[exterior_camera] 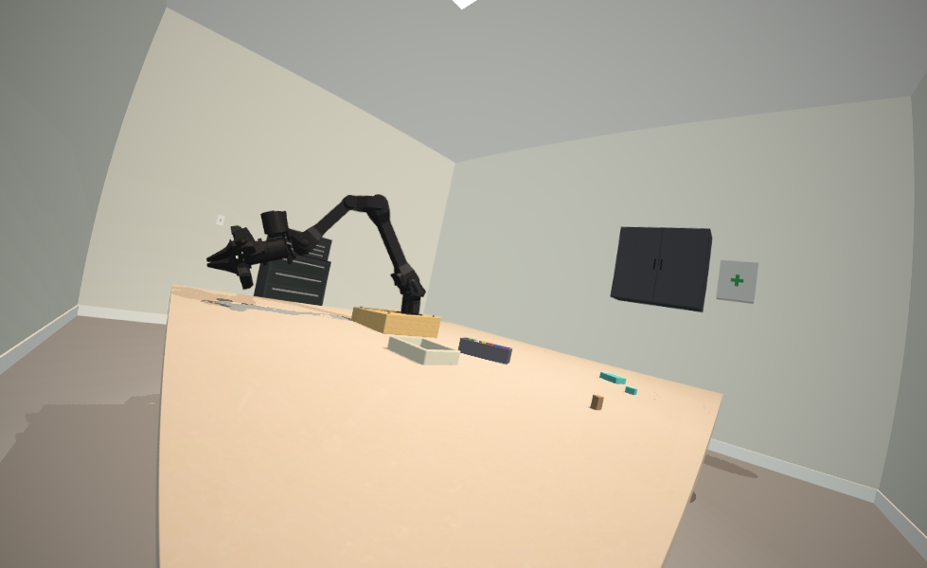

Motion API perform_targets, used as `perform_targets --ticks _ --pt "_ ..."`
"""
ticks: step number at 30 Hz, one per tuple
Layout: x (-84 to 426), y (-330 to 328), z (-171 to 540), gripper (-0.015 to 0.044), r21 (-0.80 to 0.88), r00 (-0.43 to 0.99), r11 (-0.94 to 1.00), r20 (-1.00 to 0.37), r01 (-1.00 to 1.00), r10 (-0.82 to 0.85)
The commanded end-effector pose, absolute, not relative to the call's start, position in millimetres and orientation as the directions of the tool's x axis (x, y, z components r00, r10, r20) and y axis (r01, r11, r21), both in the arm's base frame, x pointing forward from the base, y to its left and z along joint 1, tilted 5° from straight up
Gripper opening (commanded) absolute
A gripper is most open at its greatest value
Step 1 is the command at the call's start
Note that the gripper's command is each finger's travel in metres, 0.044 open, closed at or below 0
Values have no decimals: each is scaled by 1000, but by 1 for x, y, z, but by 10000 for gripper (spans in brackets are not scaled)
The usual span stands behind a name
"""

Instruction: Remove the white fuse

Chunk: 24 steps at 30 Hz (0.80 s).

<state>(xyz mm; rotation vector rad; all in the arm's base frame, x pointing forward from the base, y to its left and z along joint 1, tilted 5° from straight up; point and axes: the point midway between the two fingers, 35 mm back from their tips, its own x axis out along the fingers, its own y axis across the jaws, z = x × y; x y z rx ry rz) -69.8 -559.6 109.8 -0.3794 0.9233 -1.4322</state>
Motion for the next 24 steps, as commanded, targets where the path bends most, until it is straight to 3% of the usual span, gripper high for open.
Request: perform_targets --ticks 1,15,24 --pt "-10 -553 95 74 -636 -21 253 -391 729 -920" --pt "206 -456 57 74 -258 290 551 -635 793 -716" --pt "309 -338 38 74 9 393 627 -786 779 -477"
